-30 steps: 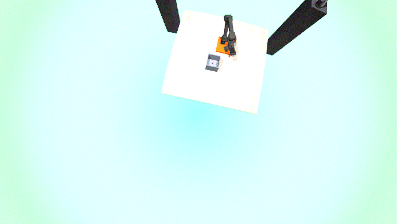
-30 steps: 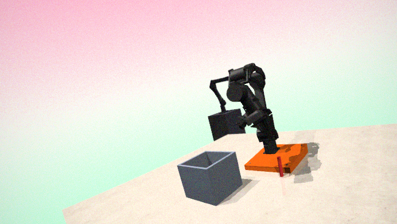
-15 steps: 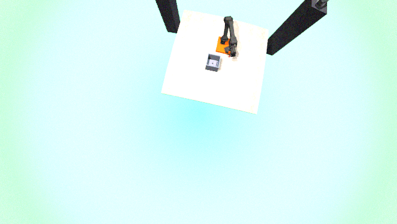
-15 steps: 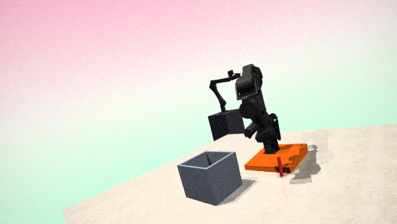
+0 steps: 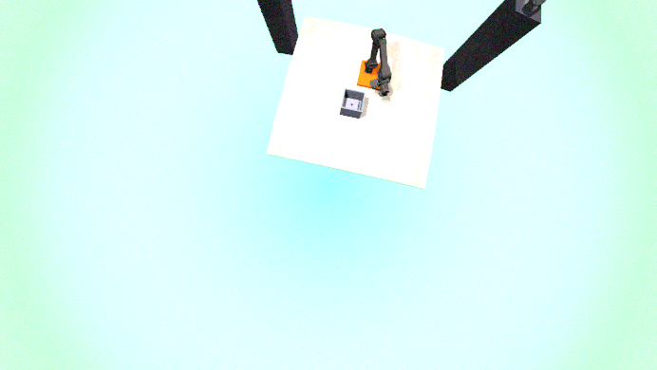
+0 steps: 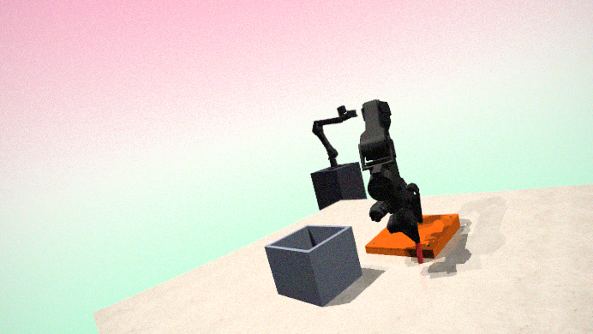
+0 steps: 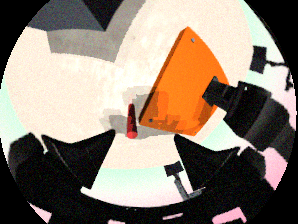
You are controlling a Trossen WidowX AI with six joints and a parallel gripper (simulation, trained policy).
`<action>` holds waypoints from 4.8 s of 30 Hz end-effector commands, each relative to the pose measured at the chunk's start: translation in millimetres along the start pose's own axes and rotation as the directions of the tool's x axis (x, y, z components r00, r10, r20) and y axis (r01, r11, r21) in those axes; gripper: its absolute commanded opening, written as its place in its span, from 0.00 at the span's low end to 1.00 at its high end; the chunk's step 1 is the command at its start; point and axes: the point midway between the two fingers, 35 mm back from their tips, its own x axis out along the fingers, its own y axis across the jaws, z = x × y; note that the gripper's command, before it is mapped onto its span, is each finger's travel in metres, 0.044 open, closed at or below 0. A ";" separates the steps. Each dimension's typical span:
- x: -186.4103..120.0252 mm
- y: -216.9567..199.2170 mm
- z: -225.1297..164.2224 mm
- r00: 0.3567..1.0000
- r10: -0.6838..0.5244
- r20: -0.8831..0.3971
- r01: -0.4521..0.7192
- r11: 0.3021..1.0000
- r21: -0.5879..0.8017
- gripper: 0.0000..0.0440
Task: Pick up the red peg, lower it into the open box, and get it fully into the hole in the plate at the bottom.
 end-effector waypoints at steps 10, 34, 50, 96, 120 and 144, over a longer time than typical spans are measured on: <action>32.6 7.7 12.6 1.000 -0.002 0.030 0.002 1.000 0.016 0.64; 6.7 23.6 -7.2 0.988 0.128 -0.086 -0.136 0.986 -0.096 0.00; -64.8 25.9 -16.6 0.943 0.310 -0.118 -0.329 0.922 -0.206 0.00; -178.1 30.1 119.5 0.877 0.413 0.243 -0.424 0.906 -0.010 0.00; -158.9 57.1 189.6 0.909 0.361 0.209 -0.376 0.926 0.035 0.00; -108.8 99.8 211.9 0.928 0.355 0.114 -0.347 0.934 -0.085 0.00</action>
